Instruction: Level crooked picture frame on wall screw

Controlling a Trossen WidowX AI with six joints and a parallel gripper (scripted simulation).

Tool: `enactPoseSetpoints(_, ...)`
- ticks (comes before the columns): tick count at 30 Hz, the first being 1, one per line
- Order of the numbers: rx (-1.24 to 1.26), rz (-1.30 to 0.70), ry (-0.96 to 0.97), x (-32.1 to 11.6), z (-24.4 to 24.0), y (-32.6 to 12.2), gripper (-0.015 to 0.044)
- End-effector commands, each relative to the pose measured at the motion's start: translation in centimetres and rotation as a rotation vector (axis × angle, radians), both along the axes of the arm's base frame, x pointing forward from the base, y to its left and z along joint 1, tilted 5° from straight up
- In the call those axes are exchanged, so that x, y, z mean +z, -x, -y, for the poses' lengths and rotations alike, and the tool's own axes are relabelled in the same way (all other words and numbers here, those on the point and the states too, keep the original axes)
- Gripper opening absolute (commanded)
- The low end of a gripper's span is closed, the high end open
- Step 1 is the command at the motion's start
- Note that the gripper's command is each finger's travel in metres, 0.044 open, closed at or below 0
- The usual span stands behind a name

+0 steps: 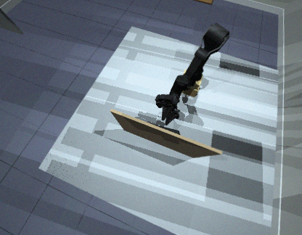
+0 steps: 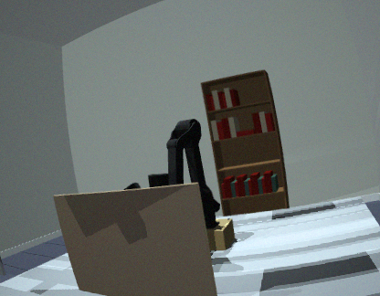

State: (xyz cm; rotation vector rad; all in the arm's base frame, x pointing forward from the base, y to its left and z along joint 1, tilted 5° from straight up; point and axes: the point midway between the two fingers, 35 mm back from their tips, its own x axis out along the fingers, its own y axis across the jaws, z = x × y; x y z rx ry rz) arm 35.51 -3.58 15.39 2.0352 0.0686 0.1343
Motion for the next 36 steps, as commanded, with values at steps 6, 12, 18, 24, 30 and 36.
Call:
enactPoseSetpoints(6, -0.004, 0.009, -0.001, 0.3, 0.0, -0.8, 0.026)
enactPoseSetpoints(12, -0.004, 0.01, -0.001, 0.4, 0.0, -1.7, 0.026)
enactPoseSetpoints(18, -0.004, 0.01, -0.001, 0.5, -0.1, -2.7, 0.026)
enactPoseSetpoints(24, -0.004, 0.011, -0.001, 0.6, -0.3, -3.7, 0.026)
enactPoseSetpoints(30, -0.004, 0.011, -0.001, 0.6, -0.3, -4.1, 0.026)
enactPoseSetpoints(36, -0.004, 0.011, -0.001, 0.6, -0.3, -4.1, 0.026)
